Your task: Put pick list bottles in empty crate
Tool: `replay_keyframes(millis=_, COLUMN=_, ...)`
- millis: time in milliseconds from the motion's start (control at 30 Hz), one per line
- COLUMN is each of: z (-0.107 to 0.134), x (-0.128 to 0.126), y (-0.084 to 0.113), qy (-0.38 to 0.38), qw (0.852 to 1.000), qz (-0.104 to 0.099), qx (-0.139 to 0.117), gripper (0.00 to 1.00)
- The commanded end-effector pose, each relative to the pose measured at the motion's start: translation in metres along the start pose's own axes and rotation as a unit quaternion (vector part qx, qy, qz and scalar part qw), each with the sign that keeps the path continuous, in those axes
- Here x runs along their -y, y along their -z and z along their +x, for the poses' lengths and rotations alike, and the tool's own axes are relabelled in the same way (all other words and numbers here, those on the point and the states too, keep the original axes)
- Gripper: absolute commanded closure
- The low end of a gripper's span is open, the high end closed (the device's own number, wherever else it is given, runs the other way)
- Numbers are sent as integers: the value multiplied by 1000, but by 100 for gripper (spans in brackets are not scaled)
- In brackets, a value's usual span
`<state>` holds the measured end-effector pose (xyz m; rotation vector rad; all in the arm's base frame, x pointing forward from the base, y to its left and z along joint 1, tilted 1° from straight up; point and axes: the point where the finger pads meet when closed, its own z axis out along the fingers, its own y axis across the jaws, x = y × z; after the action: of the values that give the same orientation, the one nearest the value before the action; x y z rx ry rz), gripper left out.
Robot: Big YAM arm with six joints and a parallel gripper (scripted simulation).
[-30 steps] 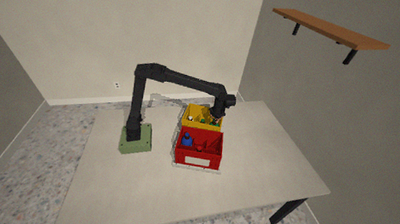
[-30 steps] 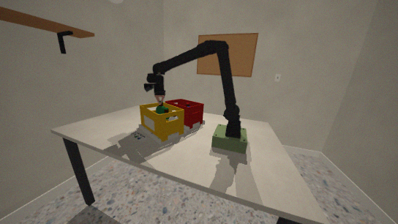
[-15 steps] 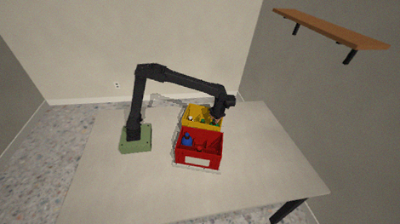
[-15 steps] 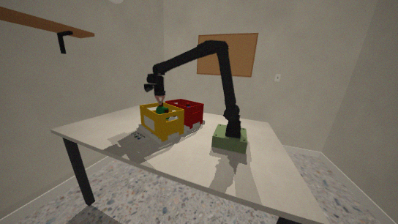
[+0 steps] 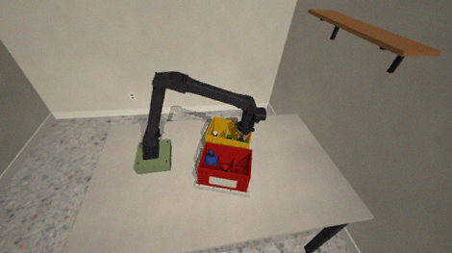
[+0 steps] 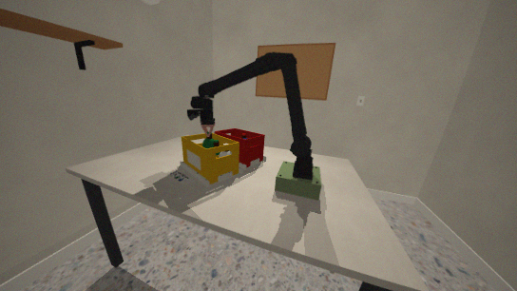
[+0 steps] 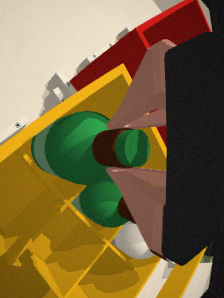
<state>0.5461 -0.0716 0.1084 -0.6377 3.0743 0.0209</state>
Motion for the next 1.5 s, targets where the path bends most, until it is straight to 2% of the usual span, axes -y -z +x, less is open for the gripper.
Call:
replay_keyframes(millis=0, z=-12, x=4, y=30, qy=-3, qw=999, qz=19, qx=32, gripper=100)
replay_keyframes(millis=833, z=-15, x=10, y=35, qy=-3, qw=999, qz=22, qx=38, gripper=100)
replay_keyframes(millis=1033, z=-3, x=3, y=14, qy=-3, qw=1000, qz=11, qx=19, gripper=100)
replay_keyframes(millis=1167, z=-4, x=4, y=15, qy=-3, qw=1000, qz=14, qx=23, gripper=100)
replay_keyframes(millis=1233, z=-10, x=7, y=22, qy=-3, qw=999, qz=18, qx=31, gripper=100)
replay_keyframes(millis=1333, z=-5, x=4, y=13, qy=-3, qw=1000, qz=14, qx=24, gripper=100)
replay_keyframes(millis=1467, z=-8, x=5, y=18, qy=-3, qw=1000, qz=15, qx=26, gripper=100)
